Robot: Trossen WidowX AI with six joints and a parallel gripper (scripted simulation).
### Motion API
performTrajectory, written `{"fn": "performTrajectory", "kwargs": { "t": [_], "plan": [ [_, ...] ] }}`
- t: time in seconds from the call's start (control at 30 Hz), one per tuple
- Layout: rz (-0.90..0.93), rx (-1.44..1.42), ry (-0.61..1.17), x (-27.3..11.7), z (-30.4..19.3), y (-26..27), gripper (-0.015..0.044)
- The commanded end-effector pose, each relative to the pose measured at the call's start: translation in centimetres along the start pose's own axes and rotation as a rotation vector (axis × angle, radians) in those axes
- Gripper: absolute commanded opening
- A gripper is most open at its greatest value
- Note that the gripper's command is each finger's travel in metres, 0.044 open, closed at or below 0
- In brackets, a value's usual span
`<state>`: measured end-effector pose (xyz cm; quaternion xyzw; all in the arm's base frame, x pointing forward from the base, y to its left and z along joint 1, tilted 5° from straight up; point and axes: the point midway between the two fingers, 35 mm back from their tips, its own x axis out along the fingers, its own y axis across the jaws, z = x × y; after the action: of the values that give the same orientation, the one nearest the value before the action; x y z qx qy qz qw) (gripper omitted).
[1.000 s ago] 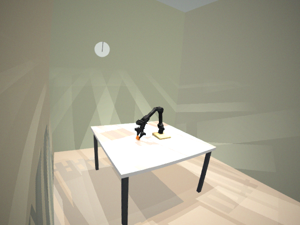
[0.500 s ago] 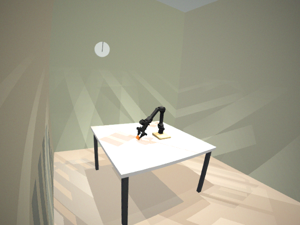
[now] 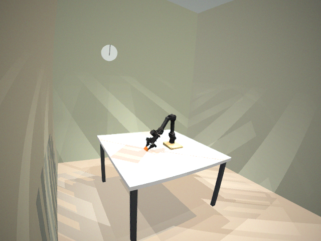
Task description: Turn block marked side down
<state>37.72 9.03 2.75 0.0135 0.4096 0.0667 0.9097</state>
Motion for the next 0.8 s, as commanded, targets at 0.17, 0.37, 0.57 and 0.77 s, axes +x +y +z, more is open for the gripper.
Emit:
{"fn": "performTrajectory", "kwargs": {
  "t": [0.17, 0.37, 0.57, 0.77],
  "plan": [
    [-0.004, -0.018, -0.126, 1.5, -0.5, 0.1, 0.0000],
    [-0.006, -0.015, -0.210, 1.9, -1.0, 0.1, 0.0000],
    [-0.006, -0.008, -0.293, 1.9, -1.6, 0.1, 0.0000],
    [-0.005, 0.002, -0.375, 1.4, -2.1, 0.0, 0.0000]
  ]
}}
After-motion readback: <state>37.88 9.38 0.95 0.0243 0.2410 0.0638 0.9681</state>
